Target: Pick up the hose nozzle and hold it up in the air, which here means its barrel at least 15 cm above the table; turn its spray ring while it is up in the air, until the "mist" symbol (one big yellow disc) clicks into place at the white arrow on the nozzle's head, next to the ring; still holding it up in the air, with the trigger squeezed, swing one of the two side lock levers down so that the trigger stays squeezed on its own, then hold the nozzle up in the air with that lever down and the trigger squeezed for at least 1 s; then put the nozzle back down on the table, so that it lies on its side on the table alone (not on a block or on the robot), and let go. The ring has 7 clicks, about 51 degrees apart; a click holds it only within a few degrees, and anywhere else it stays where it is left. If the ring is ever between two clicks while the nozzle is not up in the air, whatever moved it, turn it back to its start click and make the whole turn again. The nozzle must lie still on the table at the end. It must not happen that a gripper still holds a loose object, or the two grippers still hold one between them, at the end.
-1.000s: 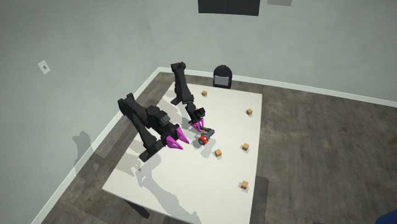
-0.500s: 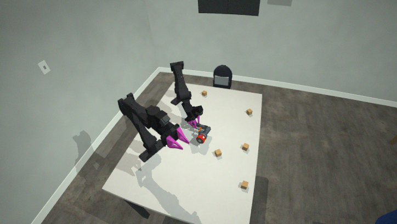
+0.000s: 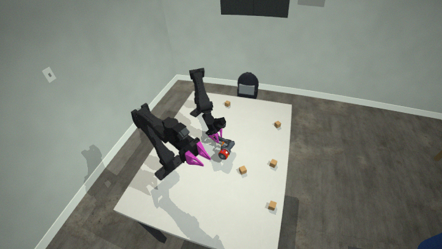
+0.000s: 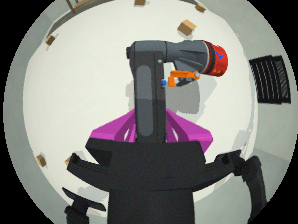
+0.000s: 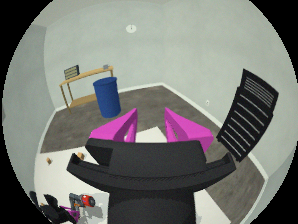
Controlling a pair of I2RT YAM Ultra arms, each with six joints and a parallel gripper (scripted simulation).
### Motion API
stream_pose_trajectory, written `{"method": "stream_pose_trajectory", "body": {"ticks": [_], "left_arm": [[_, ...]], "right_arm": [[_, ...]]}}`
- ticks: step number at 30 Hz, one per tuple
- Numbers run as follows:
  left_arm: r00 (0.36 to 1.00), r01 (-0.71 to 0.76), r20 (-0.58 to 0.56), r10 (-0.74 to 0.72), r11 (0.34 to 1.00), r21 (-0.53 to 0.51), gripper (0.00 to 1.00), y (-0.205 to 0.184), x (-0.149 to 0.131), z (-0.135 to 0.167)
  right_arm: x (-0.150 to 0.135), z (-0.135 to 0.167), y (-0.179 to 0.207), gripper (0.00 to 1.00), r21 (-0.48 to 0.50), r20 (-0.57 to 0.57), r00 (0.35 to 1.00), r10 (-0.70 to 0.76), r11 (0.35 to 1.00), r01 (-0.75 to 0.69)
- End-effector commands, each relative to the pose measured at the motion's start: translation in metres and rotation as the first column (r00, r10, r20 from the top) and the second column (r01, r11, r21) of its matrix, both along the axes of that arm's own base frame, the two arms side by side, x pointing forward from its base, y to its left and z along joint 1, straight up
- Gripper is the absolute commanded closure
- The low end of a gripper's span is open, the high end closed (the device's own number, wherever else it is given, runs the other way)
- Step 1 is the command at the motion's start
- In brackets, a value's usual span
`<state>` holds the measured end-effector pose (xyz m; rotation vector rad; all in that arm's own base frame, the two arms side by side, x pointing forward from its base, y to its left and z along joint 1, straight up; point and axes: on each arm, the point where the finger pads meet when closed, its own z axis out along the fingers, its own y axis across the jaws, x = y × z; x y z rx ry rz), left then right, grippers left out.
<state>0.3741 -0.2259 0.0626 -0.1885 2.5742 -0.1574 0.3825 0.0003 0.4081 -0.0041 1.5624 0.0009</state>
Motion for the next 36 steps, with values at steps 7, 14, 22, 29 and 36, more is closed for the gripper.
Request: {"method": "stream_pose_trajectory", "body": {"ticks": [7,14,22,29,36], "left_arm": [[0.987,-0.009,0.162,0.025,0.995,-0.096,0.65,-0.016,0.036,0.053],[0.989,-0.014,0.144,0.027,0.996,-0.090,0.65,-0.016,0.034,0.044],[0.990,-0.014,0.141,0.027,0.995,-0.096,0.65,-0.018,0.031,0.043],[0.991,-0.012,0.132,0.023,0.996,-0.089,0.65,-0.017,0.029,0.039],[0.992,-0.011,0.124,0.022,0.996,-0.084,0.65,-0.017,0.027,0.035]], "right_arm": [[-0.007,0.031,0.000,0.62,-0.005,0.079,0.997,-0.001,1.000,0.001],[-0.007,0.031,0.000,0.62,-0.005,0.079,0.997,-0.001,1.000,0.001],[-0.007,0.031,0.000,0.62,-0.005,0.079,0.997,-0.001,1.000,0.001],[-0.007,0.031,0.000,0.62,-0.005,0.079,0.997,-0.001,1.000,0.001],[-0.007,0.031,0.000,0.62,-0.005,0.079,0.997,-0.001,1.000,0.001]]}}
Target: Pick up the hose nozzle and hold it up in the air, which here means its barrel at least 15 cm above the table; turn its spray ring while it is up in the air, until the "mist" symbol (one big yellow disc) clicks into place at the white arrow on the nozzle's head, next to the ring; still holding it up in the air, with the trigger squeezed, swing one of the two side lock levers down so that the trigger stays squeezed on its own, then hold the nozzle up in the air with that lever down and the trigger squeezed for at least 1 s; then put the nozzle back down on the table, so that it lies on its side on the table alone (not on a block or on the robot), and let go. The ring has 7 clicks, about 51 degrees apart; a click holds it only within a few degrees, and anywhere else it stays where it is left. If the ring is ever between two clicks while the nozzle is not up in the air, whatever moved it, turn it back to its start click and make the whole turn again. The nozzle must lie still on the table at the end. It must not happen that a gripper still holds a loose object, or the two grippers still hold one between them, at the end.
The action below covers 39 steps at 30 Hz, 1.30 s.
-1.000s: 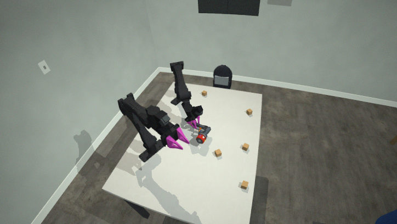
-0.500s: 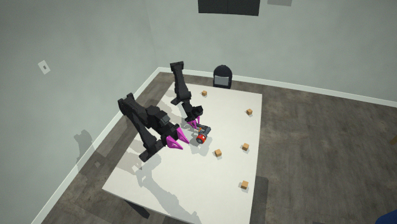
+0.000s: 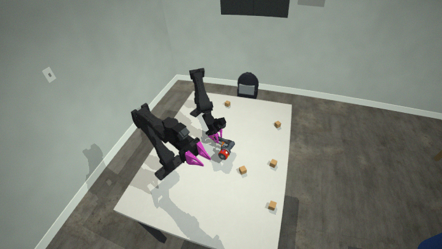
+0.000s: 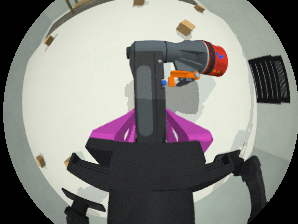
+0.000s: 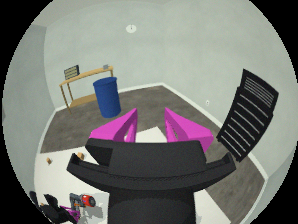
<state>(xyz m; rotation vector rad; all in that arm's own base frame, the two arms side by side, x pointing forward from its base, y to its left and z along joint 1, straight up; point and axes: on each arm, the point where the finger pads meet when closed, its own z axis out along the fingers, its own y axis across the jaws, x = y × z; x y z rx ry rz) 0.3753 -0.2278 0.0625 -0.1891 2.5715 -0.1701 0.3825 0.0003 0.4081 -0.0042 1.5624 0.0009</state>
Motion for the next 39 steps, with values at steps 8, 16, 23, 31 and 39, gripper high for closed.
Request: {"method": "stream_pose_trajectory", "body": {"ticks": [8,16,23,31,39], "left_arm": [[0.994,-0.013,0.105,0.020,0.998,-0.062,0.65,-0.011,0.019,0.029],[0.994,-0.011,0.109,0.017,0.998,-0.064,0.65,-0.012,0.019,0.031],[0.994,-0.008,0.110,0.015,0.998,-0.063,0.65,-0.013,0.019,0.032],[0.997,-0.011,0.078,0.014,0.999,-0.040,0.65,-0.005,0.006,0.004],[0.997,-0.004,0.075,0.006,1.000,-0.029,0.65,-0.008,0.013,-0.011]], "right_arm": [[-0.007,0.031,0.000,0.62,-0.005,0.079,0.997,-0.001,1.000,0.001],[-0.007,0.031,0.000,0.62,-0.005,0.079,0.997,-0.001,1.000,0.001],[-0.007,0.030,-0.002,0.62,-0.005,0.078,0.997,-0.007,1.000,0.007],[-0.007,0.030,-0.002,0.62,-0.005,0.078,0.997,-0.007,1.000,0.007],[-0.007,0.030,-0.002,0.62,-0.005,0.078,0.997,-0.007,1.000,0.007]]}}
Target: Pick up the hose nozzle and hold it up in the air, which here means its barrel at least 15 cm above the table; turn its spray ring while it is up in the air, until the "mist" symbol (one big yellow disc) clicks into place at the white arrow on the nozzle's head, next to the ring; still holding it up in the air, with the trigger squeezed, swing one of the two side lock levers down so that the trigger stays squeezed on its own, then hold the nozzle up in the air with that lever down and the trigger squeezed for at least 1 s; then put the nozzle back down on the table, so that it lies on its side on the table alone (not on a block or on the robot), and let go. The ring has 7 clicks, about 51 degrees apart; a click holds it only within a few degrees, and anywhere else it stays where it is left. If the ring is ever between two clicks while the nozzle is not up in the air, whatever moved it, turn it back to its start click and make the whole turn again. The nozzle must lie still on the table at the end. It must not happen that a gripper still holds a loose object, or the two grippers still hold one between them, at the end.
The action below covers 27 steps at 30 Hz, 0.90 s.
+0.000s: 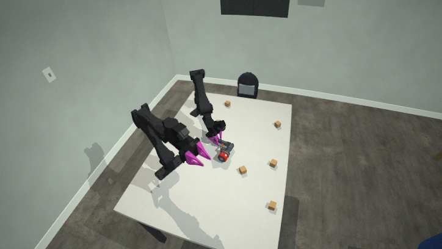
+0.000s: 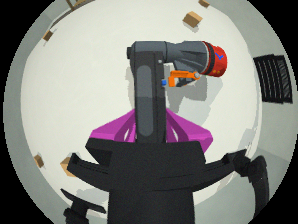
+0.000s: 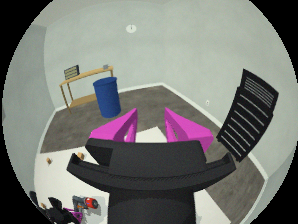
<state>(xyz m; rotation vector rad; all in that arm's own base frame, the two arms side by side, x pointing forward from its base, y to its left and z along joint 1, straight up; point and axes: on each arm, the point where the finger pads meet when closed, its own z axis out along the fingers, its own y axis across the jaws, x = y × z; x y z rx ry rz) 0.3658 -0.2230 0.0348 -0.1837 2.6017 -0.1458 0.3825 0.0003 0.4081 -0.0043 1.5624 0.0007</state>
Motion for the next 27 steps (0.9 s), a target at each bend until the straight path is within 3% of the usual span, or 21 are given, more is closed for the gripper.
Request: {"method": "stream_pose_trajectory", "body": {"ticks": [1,2,5,7,9,11,12,14,27], "left_arm": [[0.995,-0.004,0.104,0.009,0.999,-0.045,0.65,-0.010,0.019,0.016],[0.997,-0.006,0.082,0.008,1.000,-0.027,0.65,-0.003,0.011,0.005],[0.990,-0.005,0.138,0.016,0.997,-0.074,0.65,-0.016,0.028,0.032],[0.990,-0.005,0.138,0.016,0.997,-0.074,0.65,-0.016,0.028,0.032],[0.996,-0.008,0.087,0.011,0.999,-0.031,0.65,-0.006,0.018,0.000],[0.995,-0.012,0.103,0.017,0.999,-0.044,0.65,-0.005,0.021,0.006],[0.996,-0.007,0.092,0.011,0.999,-0.045,0.50,-0.010,0.017,0.007],[0.991,0.000,0.131,0.009,0.998,-0.069,0.50,-0.017,0.028,0.025],[0.991,0.001,0.132,0.009,0.998,-0.069,0.50,-0.017,0.028,0.025]], "right_arm": [[-0.007,0.030,-0.002,0.62,-0.005,0.078,0.997,-0.007,1.000,0.007],[-0.007,0.030,-0.002,0.62,-0.005,0.078,0.997,-0.007,1.000,0.007],[-0.007,0.030,-0.002,0.62,-0.005,0.078,0.997,-0.007,1.000,0.007],[-0.007,0.030,-0.002,0.62,-0.005,0.078,0.997,-0.007,1.000,0.007],[-0.007,0.030,-0.002,0.62,-0.005,0.078,0.997,-0.007,1.000,0.007],[-0.007,0.030,-0.002,0.62,-0.005,0.078,0.997,-0.007,1.000,0.007],[-0.007,0.030,-0.002,0.62,-0.005,0.078,0.997,-0.007,1.000,0.007],[-0.007,0.030,-0.002,0.62,-0.005,0.078,0.997,-0.007,1.000,0.007],[-0.007,0.030,-0.002,0.62,-0.005,0.078,0.997,-0.007,1.000,0.007]]}}
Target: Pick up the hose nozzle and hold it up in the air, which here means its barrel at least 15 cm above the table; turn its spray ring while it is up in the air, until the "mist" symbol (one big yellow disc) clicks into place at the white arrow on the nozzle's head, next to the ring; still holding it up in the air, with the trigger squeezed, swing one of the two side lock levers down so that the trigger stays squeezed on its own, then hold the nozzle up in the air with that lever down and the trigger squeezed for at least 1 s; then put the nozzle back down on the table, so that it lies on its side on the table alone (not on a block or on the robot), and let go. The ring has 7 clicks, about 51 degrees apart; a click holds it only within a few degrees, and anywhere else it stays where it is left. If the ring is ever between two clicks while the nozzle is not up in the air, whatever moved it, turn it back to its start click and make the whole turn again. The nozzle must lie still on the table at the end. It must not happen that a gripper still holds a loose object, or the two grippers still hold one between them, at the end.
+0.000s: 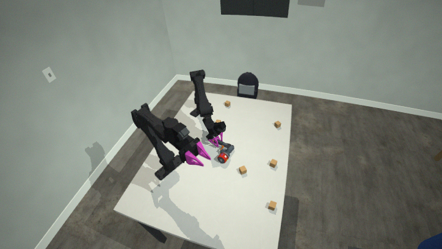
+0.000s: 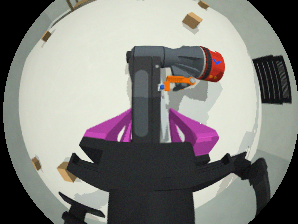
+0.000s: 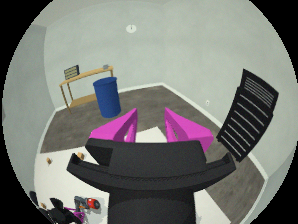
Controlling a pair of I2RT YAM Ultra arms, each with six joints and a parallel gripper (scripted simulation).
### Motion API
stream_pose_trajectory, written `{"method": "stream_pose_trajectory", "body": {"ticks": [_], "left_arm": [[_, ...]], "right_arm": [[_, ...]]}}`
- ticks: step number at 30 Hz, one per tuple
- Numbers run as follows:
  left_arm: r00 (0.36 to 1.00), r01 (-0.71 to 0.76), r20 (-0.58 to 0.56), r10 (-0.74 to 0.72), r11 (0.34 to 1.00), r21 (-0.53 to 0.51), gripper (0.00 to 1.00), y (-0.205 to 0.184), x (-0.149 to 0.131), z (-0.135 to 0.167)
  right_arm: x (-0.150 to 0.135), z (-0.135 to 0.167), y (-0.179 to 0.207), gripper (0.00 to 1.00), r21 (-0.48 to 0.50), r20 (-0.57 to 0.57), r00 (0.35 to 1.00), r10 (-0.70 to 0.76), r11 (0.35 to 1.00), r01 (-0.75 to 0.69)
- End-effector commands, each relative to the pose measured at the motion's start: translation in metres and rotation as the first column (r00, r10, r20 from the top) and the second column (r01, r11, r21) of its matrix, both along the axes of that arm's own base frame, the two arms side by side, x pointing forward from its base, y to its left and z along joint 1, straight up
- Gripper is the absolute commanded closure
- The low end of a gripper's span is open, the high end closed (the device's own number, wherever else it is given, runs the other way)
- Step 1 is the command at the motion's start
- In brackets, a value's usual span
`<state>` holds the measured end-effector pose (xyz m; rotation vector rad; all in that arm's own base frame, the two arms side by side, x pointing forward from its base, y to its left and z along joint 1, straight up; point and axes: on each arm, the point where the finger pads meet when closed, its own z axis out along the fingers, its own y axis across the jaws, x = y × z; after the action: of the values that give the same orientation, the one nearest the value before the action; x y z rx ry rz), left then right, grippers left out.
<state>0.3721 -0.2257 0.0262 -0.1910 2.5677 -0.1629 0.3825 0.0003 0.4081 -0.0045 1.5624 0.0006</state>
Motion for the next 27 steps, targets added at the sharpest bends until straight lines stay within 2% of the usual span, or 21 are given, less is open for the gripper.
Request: {"method": "stream_pose_trajectory", "body": {"ticks": [1,6,8,10,12,15,16,17,18,21,27], "left_arm": [[0.996,-0.001,0.085,0.006,0.998,-0.056,0.50,-0.015,0.014,0.033],[1.000,-0.005,0.013,0.005,1.000,0.001,0.50,0.002,-0.010,0.013],[0.998,0.003,0.067,-0.001,0.999,-0.033,0.50,-0.007,0.006,0.028],[0.999,-0.001,0.033,0.001,1.000,-0.006,0.50,0.004,-0.005,0.013],[0.998,0.000,0.070,0.003,0.999,-0.035,0.50,-0.006,0.008,0.029],[0.998,-0.002,0.066,0.004,0.999,-0.034,0.50,-0.005,0.006,0.027],[1.000,-0.007,0.015,0.007,1.000,0.000,0.50,0.003,-0.014,0.024],[1.000,-0.009,0.002,0.008,1.000,0.011,0.50,0.006,-0.018,0.023],[1.000,-0.010,0.001,0.010,1.000,0.012,0.50,0.007,-0.021,0.025],[0.999,-0.010,0.053,0.012,0.999,-0.031,0.50,-0.005,-0.012,0.061],[0.999,-0.013,0.040,0.014,1.000,-0.021,0.50,0.000,-0.028,0.078]], "right_arm": [[-0.007,0.030,-0.002,0.62,-0.005,0.078,0.997,-0.007,1.000,0.007],[-0.007,0.030,-0.002,0.62,-0.005,0.078,0.997,-0.007,1.000,0.007],[-0.007,0.030,-0.002,0.62,-0.005,0.078,0.997,-0.007,1.000,0.007],[-0.007,0.030,-0.002,0.62,-0.005,0.078,0.997,-0.007,1.000,0.007],[-0.007,0.030,-0.002,0.62,-0.005,0.078,0.997,-0.007,1.000,0.007],[-0.007,0.030,-0.002,0.62,-0.005,0.078,0.997,-0.007,1.000,0.007],[-0.007,0.030,-0.002,0.62,-0.005,0.078,0.997,-0.007,1.000,0.007],[-0.007,0.030,-0.002,0.62,-0.005,0.078,0.997,-0.007,1.000,0.007],[-0.007,0.030,-0.002,0.62,-0.005,0.078,0.997,-0.007,1.000,0.007],[-0.007,0.030,-0.002,0.62,-0.005,0.078,0.997,-0.007,1.000,0.007],[-0.007,0.030,-0.002,0.62,-0.005,0.078,0.997,-0.007,1.000,0.007]]}}
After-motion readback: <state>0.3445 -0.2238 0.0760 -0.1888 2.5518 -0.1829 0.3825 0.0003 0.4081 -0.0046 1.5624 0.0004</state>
